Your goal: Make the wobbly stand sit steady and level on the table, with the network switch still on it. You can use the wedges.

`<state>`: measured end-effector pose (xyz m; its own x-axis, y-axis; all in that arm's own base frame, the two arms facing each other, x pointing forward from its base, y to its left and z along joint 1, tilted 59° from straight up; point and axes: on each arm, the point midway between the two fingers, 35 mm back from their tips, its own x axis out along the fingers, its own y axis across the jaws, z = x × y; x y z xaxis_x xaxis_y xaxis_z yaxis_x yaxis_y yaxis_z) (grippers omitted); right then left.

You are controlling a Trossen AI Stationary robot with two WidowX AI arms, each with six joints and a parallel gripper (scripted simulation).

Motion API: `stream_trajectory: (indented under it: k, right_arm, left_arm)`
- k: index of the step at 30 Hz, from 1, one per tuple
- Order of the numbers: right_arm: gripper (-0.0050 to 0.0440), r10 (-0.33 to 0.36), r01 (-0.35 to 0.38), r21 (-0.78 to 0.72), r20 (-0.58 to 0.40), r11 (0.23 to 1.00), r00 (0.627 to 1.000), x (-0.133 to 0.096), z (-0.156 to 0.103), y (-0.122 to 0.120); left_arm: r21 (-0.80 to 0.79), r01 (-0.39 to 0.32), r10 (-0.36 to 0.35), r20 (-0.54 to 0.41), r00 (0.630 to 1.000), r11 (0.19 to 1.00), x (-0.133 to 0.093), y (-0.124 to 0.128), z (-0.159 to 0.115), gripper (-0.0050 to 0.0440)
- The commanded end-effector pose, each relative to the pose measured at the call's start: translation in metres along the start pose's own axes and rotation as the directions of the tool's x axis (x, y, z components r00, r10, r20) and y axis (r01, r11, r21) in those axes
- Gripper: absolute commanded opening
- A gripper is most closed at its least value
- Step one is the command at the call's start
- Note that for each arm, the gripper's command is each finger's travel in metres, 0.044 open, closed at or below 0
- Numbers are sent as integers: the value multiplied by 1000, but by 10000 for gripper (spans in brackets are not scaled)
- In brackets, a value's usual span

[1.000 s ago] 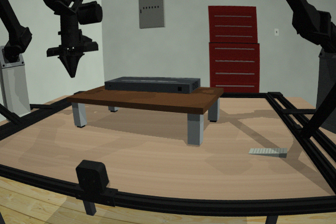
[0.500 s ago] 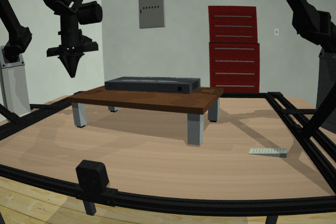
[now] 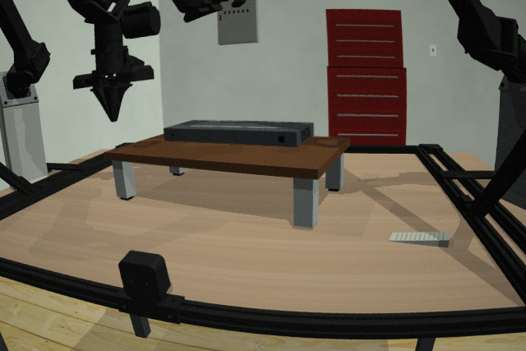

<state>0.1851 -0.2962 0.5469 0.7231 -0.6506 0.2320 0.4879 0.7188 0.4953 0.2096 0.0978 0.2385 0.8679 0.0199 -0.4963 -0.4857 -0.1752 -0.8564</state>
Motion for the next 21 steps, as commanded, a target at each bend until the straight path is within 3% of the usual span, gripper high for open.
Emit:
stream_trajectory:
  k: [1, 8, 12, 18, 21]
  right_arm:
    - [0, -37, 75, 184, -198, 980, 980, -1, -60, -32]
    - [0, -47, 89, 194, -209, 977, 977, 0, -61, -33]
    - [0, -61, 212, 361, -387, 908, 920, -10, -114, -55]
    - [0, -36, 429, 531, -597, 731, 802, -40, -188, -76]
    - [0, -30, 446, 541, -612, 713, 790, -40, -188, -76]
  left_arm:
    - [0, 0, 0, 0, 1000, 1000, 0, 0, 0, 0]
    - [0, 0, 0, 0, 1000, 1000, 0, 0, 0, 0]
    - [0, 0, 0, 0, 1000, 1000, 0, 0, 0, 0]
    - [0, 0, 0, 0, 1000, 1000, 0, 0, 0, 0]
    - [0, 0, 0, 0, 1000, 1000, 0, 0, 0, 0]
